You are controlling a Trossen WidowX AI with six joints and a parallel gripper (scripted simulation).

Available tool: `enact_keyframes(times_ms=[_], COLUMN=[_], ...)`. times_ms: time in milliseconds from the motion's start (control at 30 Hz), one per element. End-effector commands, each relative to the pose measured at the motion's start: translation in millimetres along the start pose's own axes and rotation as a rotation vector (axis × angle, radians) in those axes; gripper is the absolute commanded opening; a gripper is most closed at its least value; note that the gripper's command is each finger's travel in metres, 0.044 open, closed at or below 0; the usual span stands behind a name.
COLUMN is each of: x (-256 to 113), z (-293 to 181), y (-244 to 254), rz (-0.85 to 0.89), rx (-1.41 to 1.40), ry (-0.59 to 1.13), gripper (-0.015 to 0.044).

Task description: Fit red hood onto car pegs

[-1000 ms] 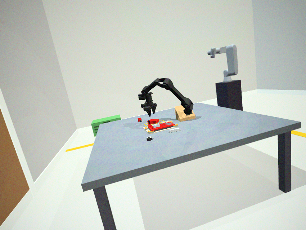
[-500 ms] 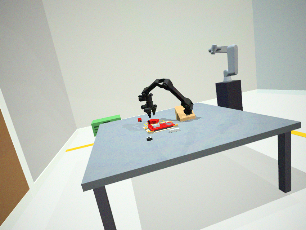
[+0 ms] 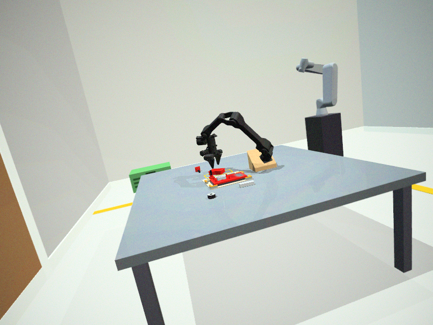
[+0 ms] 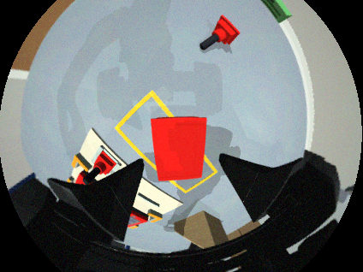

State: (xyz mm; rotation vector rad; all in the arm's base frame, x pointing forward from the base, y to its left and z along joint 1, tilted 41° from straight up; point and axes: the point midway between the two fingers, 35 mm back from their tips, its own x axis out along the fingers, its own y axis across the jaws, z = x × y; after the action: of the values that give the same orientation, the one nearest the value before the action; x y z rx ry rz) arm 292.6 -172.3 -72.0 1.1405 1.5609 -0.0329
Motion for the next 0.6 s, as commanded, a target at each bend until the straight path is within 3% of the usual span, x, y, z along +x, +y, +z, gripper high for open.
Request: enact_keyframes(times_ms=[0, 567], x=[5.3, 19.5], z=[-1.4, -3.2], y=[0.7, 1.2], rz=[0.005, 0.006], rx=[0.004, 0.004], ry=[0.003, 0.004], gripper=[0.0440, 0.0440])
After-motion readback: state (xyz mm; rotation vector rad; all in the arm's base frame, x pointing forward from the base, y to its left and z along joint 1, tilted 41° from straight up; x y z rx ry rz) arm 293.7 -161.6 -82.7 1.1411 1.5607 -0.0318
